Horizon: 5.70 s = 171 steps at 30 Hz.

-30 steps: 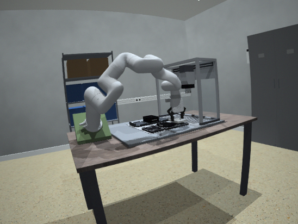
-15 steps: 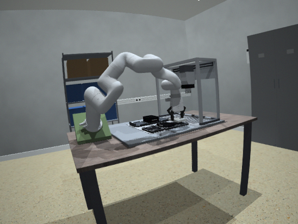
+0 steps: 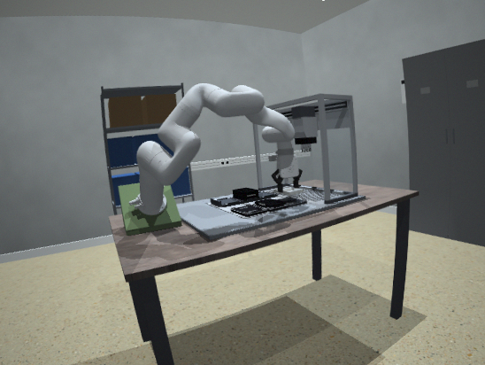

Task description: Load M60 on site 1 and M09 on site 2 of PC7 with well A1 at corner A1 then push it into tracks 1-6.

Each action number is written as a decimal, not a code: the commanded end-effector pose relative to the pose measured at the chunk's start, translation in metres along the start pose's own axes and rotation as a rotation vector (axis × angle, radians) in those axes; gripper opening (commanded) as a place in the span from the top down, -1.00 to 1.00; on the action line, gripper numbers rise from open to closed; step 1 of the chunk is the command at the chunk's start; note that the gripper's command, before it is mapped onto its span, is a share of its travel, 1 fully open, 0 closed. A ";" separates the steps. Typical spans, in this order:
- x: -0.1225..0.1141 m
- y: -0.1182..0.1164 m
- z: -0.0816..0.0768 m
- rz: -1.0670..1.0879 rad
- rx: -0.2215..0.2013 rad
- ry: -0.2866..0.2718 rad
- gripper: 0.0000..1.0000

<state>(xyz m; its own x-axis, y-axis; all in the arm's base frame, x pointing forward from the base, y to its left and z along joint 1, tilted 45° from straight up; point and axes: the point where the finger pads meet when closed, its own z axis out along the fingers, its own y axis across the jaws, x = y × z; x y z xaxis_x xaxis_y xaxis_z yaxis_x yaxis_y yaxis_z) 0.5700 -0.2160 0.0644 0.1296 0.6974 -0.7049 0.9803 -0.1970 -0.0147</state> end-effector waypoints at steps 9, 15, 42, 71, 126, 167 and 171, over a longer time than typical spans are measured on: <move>0.001 0.002 -0.020 0.000 -0.006 0.002 1.00; 0.001 0.002 -0.030 0.000 -0.006 0.002 1.00; 0.001 0.001 -0.069 0.000 -0.006 0.002 1.00; 0.047 -0.037 -0.074 0.399 -0.005 0.003 1.00; 0.235 -0.195 -0.073 1.555 -0.001 0.006 1.00; 0.242 -0.201 -0.073 2.555 0.003 0.006 1.00; 0.242 -0.201 -0.073 2.655 0.003 0.006 1.00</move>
<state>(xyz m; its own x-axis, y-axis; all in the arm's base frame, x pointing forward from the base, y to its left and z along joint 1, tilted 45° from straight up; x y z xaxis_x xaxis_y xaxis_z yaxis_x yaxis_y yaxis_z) 0.4138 0.0406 -0.0518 0.4409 -0.6920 0.5716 -0.8845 -0.2269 0.4076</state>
